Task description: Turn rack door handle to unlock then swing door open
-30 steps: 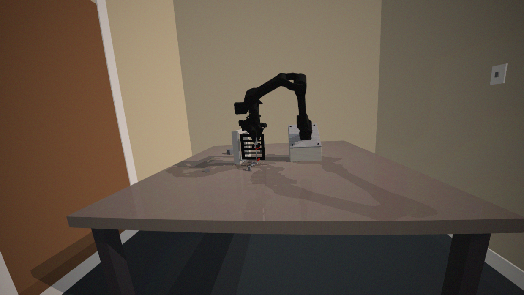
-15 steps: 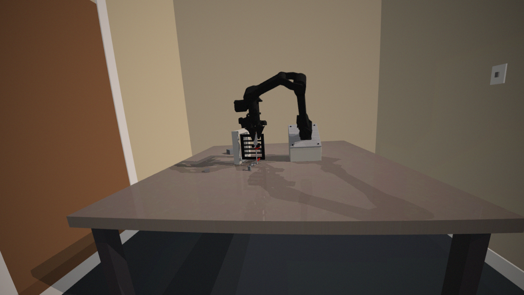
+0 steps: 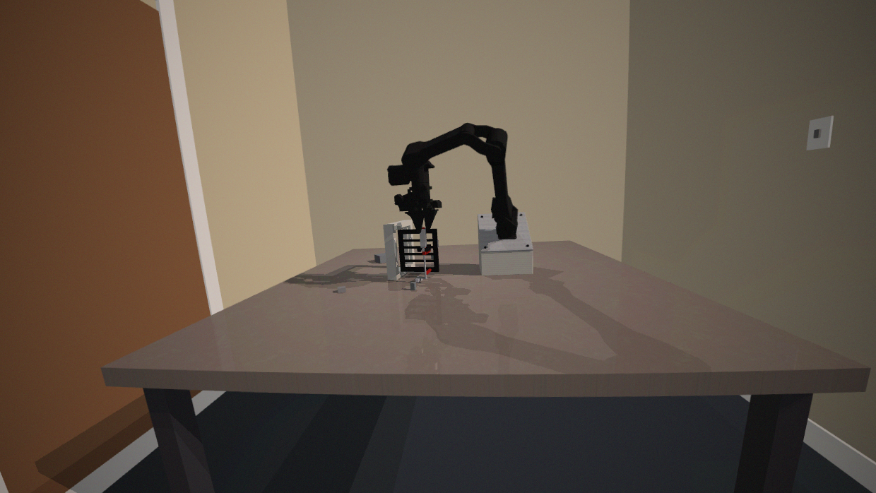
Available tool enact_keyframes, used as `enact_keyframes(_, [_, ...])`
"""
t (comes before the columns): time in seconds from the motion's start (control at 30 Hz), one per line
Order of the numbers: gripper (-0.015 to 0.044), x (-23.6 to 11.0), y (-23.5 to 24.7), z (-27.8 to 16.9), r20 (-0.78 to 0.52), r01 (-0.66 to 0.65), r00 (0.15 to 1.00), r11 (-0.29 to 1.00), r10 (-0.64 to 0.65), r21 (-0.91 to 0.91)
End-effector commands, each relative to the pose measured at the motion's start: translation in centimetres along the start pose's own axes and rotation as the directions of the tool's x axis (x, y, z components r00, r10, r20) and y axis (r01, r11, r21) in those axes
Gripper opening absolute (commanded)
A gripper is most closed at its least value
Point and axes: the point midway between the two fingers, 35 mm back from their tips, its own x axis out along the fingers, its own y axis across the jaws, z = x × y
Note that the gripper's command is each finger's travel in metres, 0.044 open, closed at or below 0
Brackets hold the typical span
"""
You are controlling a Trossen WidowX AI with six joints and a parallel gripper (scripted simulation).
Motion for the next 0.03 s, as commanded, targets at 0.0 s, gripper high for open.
enact_keyframes(0.0, [0.0294, -0.68, 0.08, 0.17, 0.007, 0.005, 1.000, 1.000, -0.005, -0.009])
